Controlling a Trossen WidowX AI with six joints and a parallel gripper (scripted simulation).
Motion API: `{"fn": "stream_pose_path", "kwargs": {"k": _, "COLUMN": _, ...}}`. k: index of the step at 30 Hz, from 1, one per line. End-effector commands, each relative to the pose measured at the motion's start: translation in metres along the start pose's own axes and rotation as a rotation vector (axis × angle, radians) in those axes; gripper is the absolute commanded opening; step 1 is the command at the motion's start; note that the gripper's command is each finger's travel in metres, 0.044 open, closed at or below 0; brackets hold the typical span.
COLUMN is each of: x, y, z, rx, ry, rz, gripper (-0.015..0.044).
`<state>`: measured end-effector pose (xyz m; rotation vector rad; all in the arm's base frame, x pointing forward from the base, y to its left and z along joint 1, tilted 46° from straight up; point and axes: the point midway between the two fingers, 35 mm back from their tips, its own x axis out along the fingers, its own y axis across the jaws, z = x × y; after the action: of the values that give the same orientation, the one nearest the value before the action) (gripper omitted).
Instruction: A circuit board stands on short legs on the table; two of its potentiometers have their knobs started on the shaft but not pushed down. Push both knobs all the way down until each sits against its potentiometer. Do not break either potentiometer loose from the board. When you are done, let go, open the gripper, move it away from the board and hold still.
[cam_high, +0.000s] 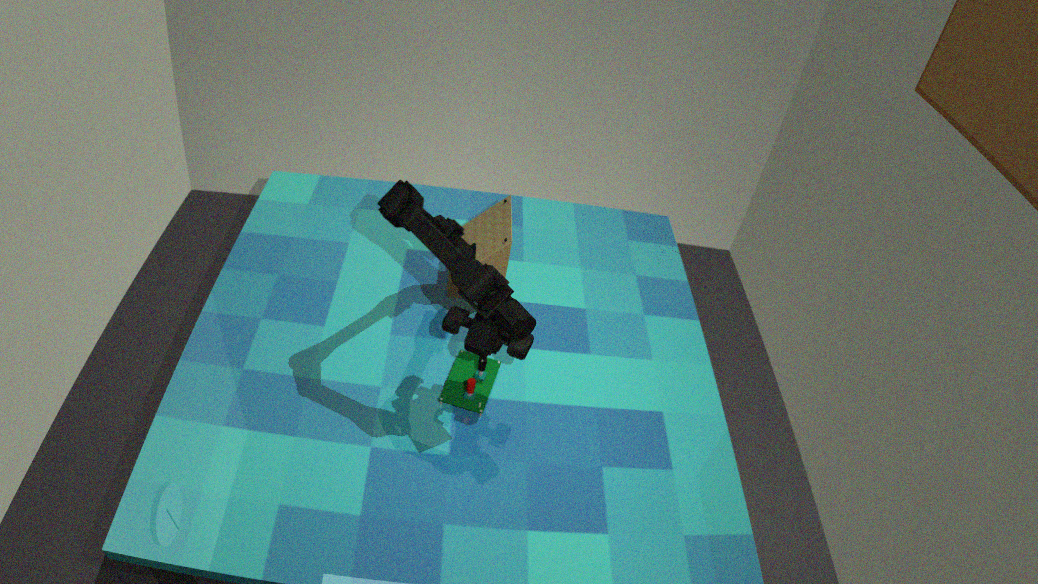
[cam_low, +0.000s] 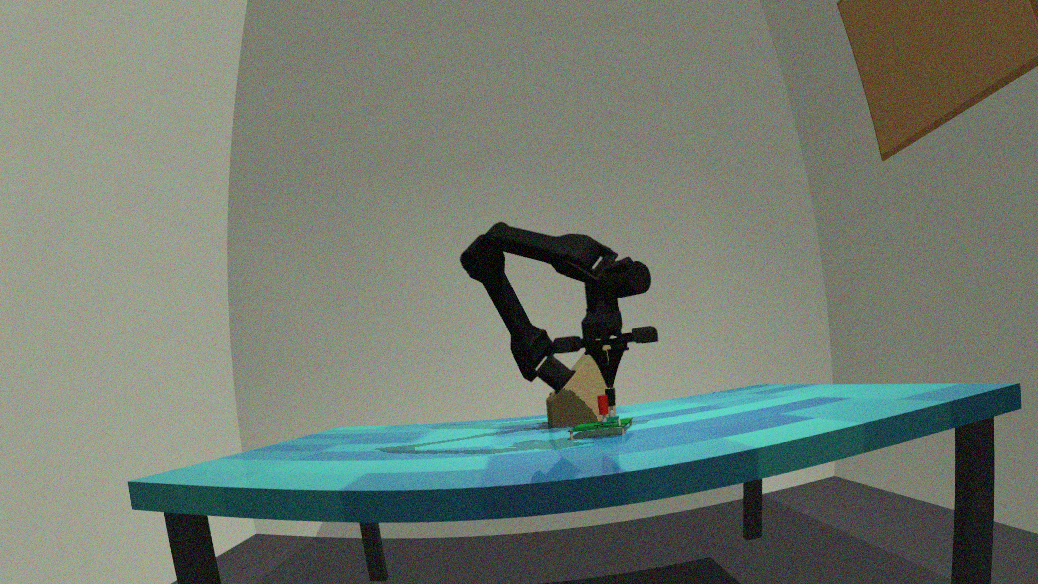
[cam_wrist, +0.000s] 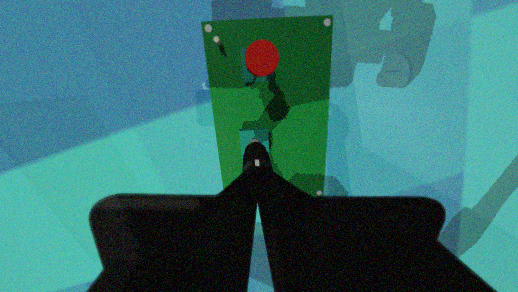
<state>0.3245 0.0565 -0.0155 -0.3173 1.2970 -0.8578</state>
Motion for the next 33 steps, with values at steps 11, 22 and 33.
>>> {"fn": "stream_pose_path", "kwargs": {"k": 11, "x": 0.0020, "y": -0.0004, "z": -0.0003, "rx": -0.006, "ry": -0.001, "rz": -0.003, "gripper": 0.0000}}
{"fn": "stream_pose_path", "kwargs": {"k": 22, "x": 0.0018, "y": -0.0004, "z": -0.0003, "rx": -0.006, "ry": -0.001, "rz": -0.003, "gripper": 0.0000}}
{"fn": "stream_pose_path", "kwargs": {"k": 33, "x": 0.0058, "y": -0.0005, "z": -0.0003, "rx": -0.006, "ry": -0.001, "rz": -0.003, "gripper": 0.0000}}
